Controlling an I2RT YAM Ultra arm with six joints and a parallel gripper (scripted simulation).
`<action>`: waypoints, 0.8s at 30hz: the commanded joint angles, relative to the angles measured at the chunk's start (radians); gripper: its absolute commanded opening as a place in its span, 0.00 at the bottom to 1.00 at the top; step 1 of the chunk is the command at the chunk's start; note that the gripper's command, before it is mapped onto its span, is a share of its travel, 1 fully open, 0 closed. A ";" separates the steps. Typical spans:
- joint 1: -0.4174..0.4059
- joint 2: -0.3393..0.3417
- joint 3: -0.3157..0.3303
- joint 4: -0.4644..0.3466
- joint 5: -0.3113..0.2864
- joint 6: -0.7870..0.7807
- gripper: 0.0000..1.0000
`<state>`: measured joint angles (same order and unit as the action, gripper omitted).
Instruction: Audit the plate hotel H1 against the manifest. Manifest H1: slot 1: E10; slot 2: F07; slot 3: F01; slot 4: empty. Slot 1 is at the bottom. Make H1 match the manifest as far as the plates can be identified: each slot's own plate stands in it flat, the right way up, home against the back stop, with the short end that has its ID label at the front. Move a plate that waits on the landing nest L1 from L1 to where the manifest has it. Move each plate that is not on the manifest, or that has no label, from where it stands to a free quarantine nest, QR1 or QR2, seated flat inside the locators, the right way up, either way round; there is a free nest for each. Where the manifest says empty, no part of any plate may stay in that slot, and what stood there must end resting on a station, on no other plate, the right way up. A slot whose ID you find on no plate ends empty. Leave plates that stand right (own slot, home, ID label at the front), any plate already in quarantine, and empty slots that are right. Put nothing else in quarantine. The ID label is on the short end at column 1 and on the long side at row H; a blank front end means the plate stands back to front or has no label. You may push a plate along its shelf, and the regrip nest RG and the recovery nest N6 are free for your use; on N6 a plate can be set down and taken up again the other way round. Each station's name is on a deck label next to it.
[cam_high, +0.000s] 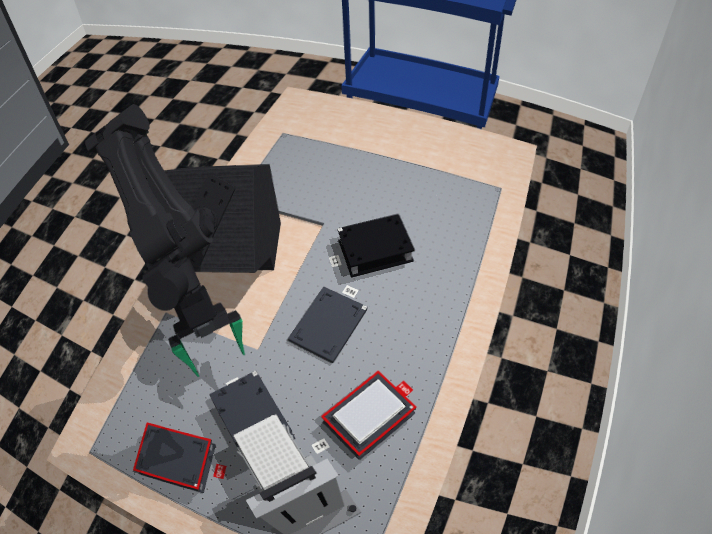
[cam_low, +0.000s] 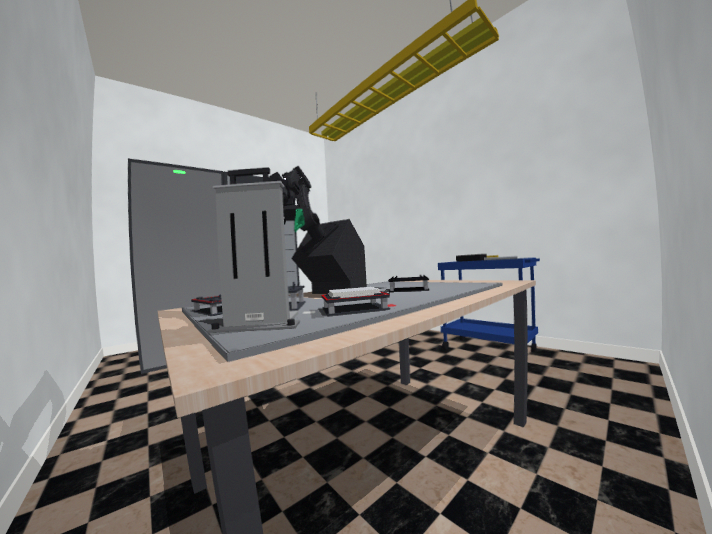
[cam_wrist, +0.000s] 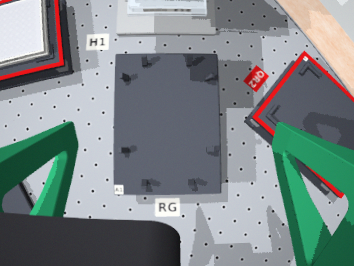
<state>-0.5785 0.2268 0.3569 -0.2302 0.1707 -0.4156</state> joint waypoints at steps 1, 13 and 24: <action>-0.021 0.008 0.031 0.056 -0.074 -0.002 1.00; -0.001 0.039 0.038 0.080 -0.079 0.003 1.00; 0.032 0.108 0.064 0.123 -0.034 0.006 1.00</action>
<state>-0.5625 0.3088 0.3824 -0.1478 0.1284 -0.4156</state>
